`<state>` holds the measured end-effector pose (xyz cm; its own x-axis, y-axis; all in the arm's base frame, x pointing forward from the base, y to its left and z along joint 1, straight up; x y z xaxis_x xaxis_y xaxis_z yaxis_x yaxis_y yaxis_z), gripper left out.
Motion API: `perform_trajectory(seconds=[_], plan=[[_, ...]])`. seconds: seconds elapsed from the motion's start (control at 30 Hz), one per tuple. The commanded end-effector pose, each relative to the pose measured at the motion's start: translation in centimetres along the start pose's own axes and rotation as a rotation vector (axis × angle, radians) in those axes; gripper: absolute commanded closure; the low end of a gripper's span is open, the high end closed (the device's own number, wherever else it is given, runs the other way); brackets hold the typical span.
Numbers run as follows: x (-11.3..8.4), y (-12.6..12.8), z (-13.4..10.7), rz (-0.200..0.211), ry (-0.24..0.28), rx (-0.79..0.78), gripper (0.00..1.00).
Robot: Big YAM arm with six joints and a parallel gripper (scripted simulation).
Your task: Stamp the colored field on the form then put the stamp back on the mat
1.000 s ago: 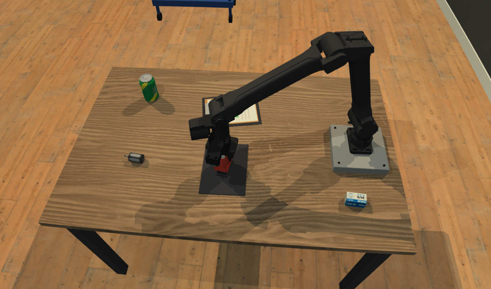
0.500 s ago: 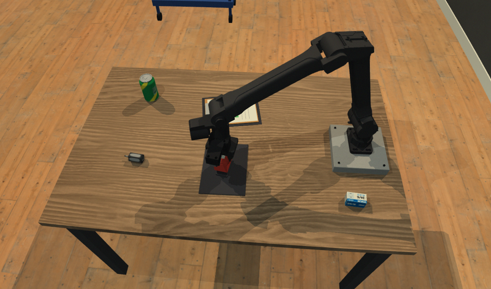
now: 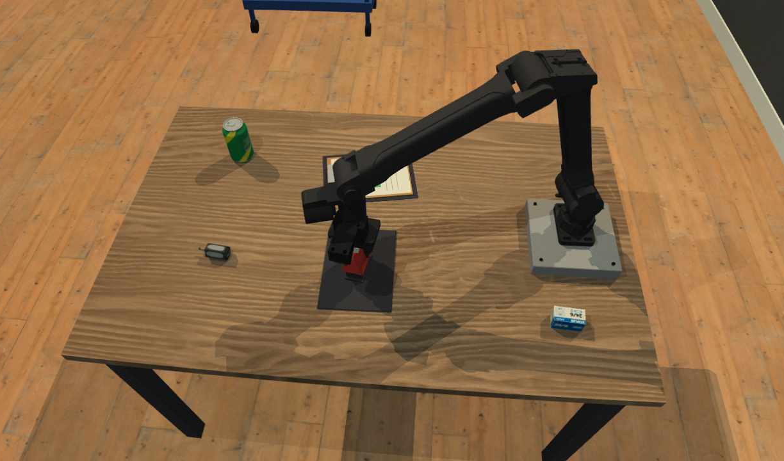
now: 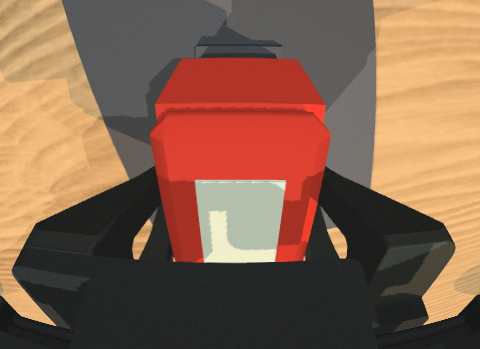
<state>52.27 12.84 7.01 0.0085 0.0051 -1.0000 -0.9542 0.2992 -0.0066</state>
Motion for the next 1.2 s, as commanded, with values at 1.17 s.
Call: perform_trajectory(seconds=[1.17], plan=[[-5.2,-8.8,-15.3,-0.029,-0.005,-0.184,0.68]])
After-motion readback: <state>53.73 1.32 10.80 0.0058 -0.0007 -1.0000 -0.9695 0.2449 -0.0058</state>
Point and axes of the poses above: the point where the finger pads meet when closed, its own x axis out along the fingers, its own y axis across the jaws, z = x × y, the point moved 3 cm from there along -x, back along the fingers, and after that the axes turned 7 degrees about x, right-handed, at the moved point
